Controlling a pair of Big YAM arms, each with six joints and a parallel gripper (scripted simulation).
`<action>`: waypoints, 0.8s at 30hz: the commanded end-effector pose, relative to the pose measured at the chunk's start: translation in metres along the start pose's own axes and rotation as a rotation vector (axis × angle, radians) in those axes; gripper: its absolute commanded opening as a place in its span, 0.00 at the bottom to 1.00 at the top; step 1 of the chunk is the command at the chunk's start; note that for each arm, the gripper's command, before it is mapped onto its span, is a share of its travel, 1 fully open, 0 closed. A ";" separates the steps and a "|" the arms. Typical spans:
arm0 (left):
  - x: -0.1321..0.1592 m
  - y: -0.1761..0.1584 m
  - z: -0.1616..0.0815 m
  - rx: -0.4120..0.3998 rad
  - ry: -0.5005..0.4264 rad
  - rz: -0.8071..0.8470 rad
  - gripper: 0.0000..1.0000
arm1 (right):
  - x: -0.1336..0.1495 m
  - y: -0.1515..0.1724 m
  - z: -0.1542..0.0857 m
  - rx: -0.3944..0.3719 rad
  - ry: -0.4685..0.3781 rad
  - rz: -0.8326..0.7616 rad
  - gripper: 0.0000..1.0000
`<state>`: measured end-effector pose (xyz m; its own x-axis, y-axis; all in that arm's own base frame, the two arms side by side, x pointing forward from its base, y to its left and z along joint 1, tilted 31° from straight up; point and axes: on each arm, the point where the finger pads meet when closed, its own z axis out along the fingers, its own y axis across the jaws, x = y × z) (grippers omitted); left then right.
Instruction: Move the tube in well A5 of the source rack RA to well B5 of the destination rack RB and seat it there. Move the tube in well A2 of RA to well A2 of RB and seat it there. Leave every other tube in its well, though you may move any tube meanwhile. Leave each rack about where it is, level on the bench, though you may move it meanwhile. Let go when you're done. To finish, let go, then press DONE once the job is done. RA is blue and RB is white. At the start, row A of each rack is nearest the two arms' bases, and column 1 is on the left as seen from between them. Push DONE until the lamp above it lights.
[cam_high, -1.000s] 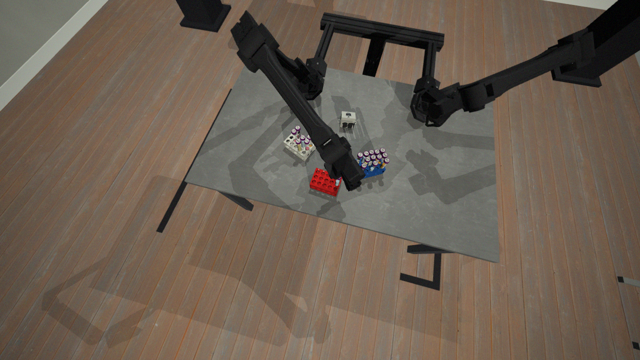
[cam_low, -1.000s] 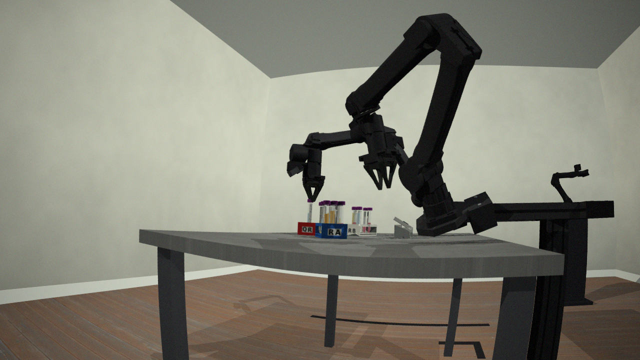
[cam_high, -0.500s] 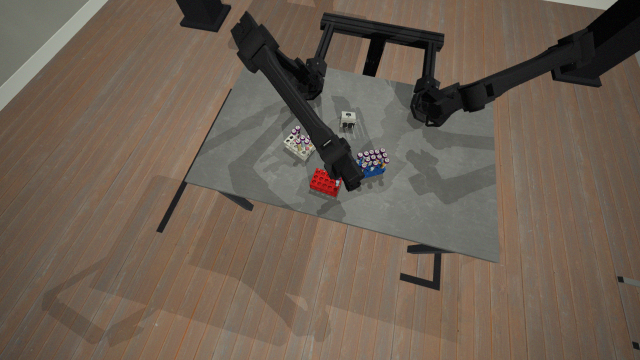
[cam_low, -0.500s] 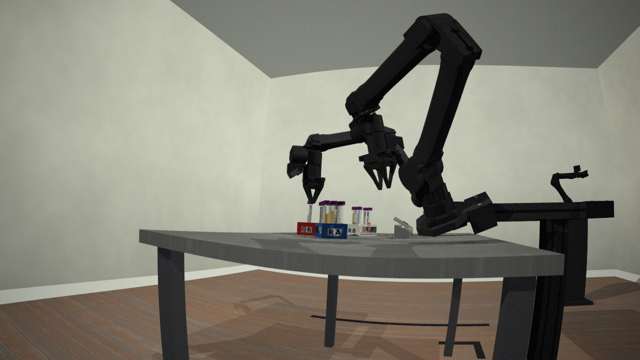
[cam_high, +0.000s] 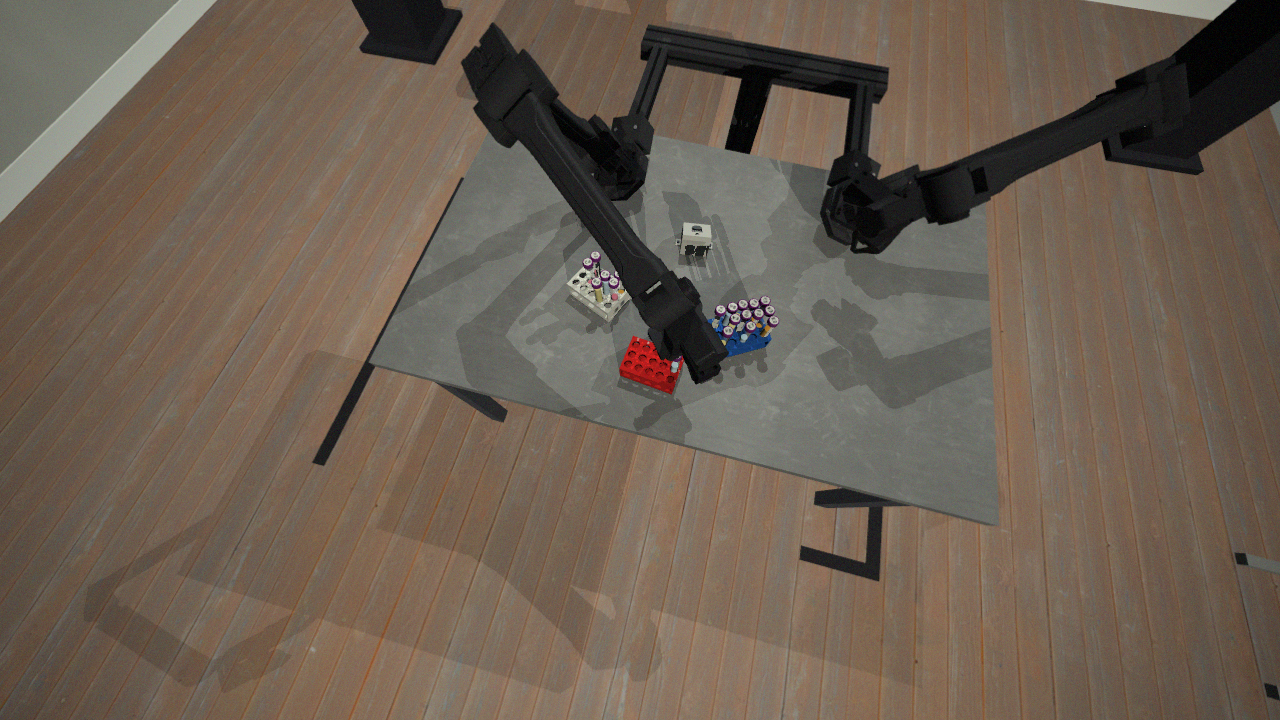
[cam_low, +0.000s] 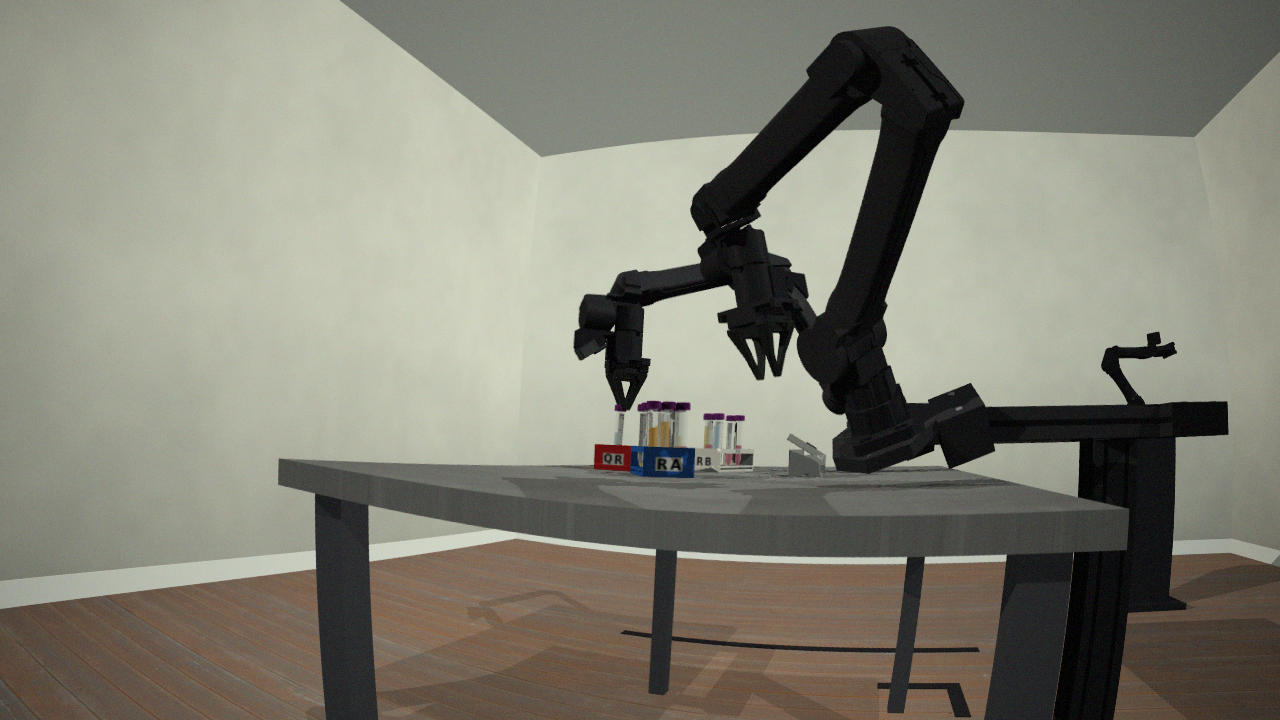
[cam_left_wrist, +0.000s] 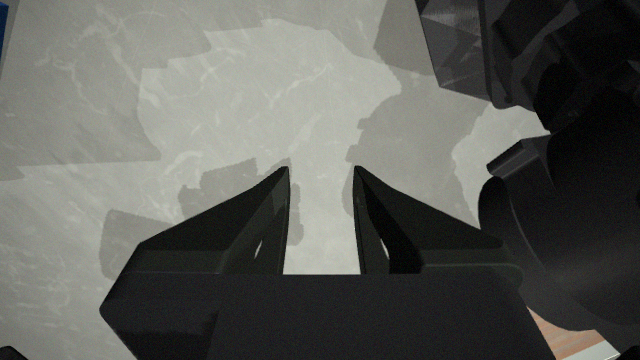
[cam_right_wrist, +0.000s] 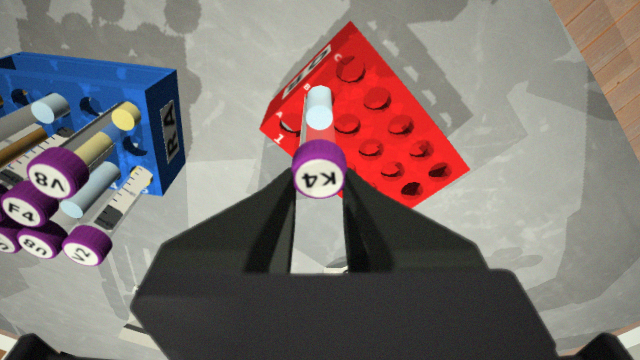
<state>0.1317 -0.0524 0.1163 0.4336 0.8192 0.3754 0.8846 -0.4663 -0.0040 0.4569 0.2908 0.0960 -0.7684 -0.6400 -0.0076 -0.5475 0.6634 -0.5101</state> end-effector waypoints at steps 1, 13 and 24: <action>0.001 0.008 -0.010 -0.024 -0.009 -0.009 0.30 | 0.003 -0.002 0.016 0.003 0.023 -0.007 0.00; 0.001 0.008 -0.010 -0.024 -0.009 -0.009 0.30 | 0.003 -0.001 0.020 0.003 0.025 -0.008 0.00; 0.001 0.008 -0.010 -0.024 -0.009 -0.009 0.30 | 0.004 -0.001 0.020 0.003 0.026 -0.009 0.00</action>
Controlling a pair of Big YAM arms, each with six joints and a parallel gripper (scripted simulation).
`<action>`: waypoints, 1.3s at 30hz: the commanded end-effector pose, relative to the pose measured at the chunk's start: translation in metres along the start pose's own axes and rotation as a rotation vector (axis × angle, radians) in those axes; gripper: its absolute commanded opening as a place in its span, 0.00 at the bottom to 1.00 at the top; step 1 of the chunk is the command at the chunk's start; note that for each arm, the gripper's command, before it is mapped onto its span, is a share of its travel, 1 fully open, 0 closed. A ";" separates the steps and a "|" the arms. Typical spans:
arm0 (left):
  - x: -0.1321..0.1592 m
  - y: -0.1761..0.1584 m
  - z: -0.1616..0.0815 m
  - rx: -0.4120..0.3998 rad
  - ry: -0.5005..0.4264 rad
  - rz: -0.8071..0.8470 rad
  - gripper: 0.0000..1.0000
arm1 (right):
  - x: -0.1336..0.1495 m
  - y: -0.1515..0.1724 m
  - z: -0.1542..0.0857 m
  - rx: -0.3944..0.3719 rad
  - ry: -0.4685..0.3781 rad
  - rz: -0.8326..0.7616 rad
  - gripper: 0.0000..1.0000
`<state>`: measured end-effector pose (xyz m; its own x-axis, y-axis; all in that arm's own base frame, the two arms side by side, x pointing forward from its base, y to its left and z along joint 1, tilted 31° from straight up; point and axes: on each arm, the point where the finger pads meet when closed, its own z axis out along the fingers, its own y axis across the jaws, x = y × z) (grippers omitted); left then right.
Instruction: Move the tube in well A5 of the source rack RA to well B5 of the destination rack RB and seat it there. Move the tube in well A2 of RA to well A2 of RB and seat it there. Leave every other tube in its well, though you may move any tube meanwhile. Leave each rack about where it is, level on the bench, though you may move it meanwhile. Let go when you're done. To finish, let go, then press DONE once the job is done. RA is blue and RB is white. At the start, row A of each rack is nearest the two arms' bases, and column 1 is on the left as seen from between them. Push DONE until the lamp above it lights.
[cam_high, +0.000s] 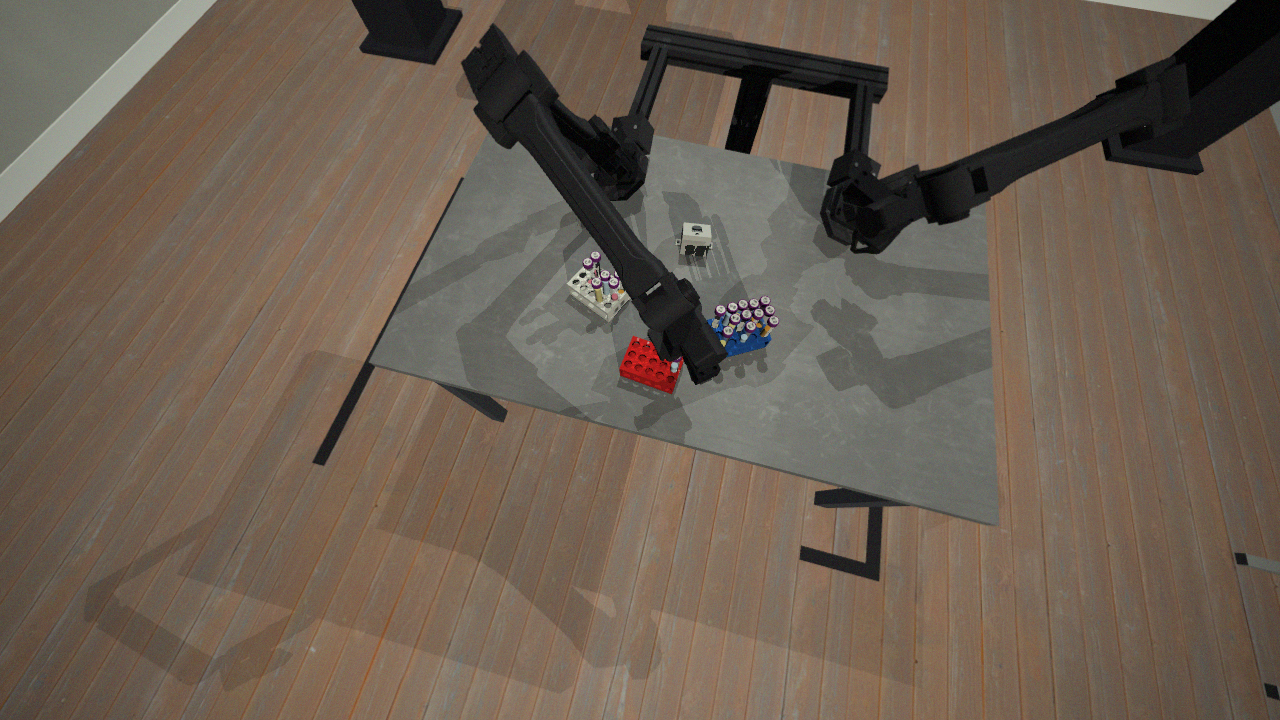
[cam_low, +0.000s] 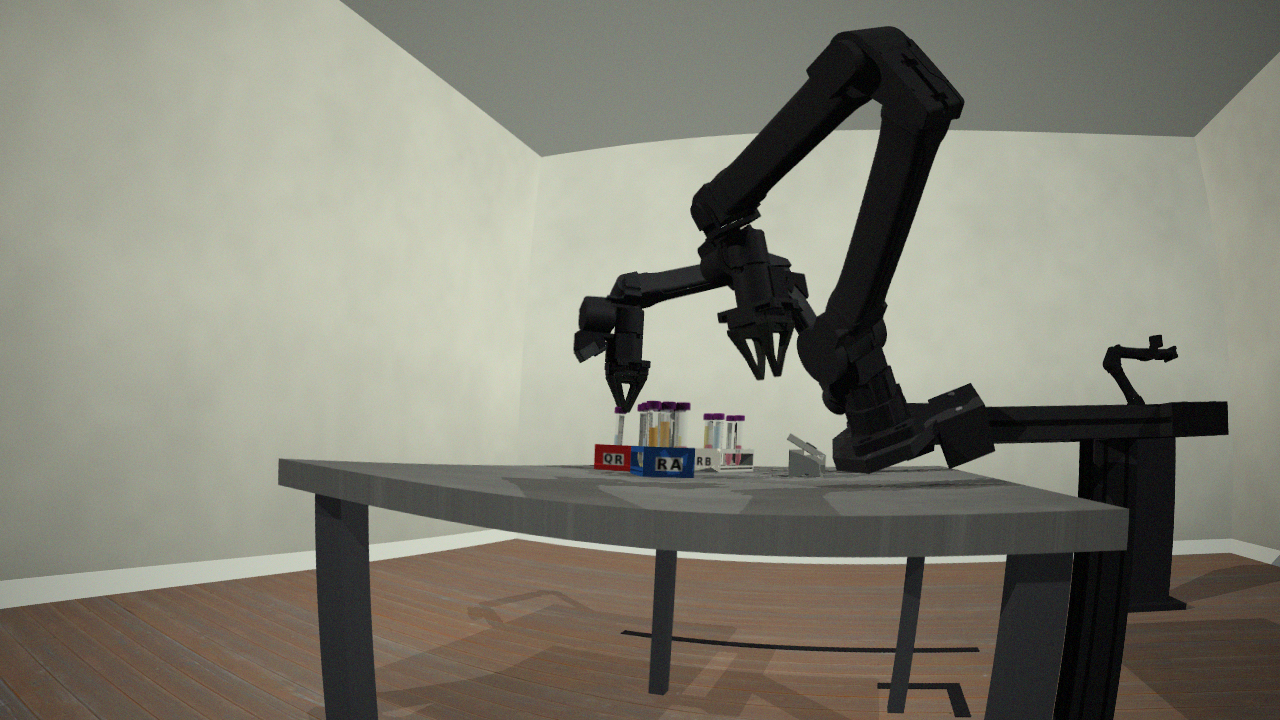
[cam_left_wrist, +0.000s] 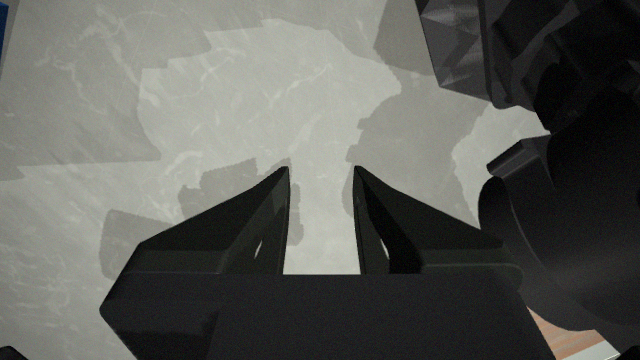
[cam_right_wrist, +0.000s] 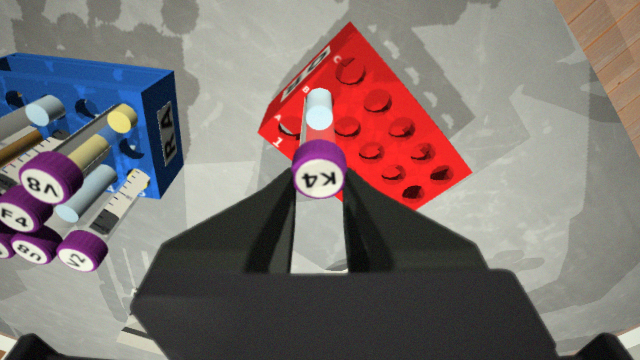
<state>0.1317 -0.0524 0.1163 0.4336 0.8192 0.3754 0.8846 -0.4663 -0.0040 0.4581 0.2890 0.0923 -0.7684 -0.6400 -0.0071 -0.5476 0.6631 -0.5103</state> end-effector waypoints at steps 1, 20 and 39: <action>0.001 0.008 -0.010 -0.024 -0.009 -0.009 0.30 | 0.004 -0.001 0.016 0.003 0.026 -0.009 0.00; 0.001 0.008 -0.010 -0.024 -0.009 -0.009 0.30 | 0.004 -0.001 0.016 0.003 0.026 -0.009 0.00; 0.001 0.008 -0.010 -0.024 -0.009 -0.009 0.30 | 0.004 -0.001 0.016 0.003 0.026 -0.009 0.24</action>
